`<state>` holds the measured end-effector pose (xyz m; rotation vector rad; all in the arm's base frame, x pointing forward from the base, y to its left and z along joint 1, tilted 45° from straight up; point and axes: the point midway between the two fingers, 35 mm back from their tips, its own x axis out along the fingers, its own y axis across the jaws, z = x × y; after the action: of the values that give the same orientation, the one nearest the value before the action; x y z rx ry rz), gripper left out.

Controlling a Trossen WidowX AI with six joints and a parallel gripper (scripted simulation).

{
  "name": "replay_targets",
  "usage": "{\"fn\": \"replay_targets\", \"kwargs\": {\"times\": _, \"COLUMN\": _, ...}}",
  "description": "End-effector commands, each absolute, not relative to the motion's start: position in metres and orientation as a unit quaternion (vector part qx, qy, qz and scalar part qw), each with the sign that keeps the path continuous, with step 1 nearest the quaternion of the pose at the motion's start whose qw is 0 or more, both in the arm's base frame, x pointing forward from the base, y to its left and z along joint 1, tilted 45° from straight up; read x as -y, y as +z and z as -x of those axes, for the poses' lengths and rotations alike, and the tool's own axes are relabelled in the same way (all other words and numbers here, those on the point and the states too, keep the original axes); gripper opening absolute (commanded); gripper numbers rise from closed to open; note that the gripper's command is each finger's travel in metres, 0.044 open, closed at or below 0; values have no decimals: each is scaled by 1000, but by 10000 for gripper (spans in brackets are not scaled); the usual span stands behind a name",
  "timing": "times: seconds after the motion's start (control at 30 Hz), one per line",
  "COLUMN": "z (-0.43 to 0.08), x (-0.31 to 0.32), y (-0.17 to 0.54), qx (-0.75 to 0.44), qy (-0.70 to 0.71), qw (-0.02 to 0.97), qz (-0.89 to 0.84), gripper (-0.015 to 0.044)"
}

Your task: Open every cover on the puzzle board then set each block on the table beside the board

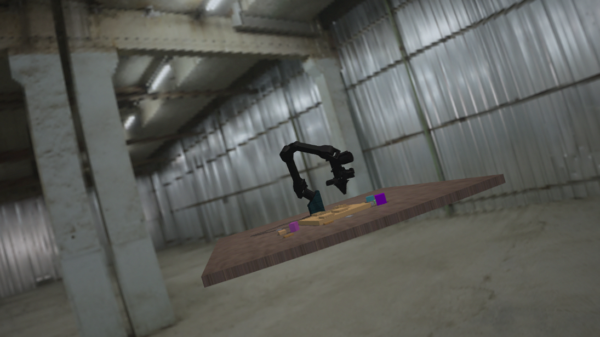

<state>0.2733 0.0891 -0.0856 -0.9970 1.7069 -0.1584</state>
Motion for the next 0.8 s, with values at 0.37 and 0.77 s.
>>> {"fn": "replay_targets", "kwargs": {"times": 0.37, "z": -281, "x": -35, "y": -39, "qx": -720, "qy": -39, "qw": 528, "qz": 449, "gripper": 0}}
{"fn": "replay_targets", "kwargs": {"times": 0.77, "z": -277, "x": -13, "y": -22, "qx": -584, "qy": -425, "qw": 685, "qz": 97, "gripper": 0}}
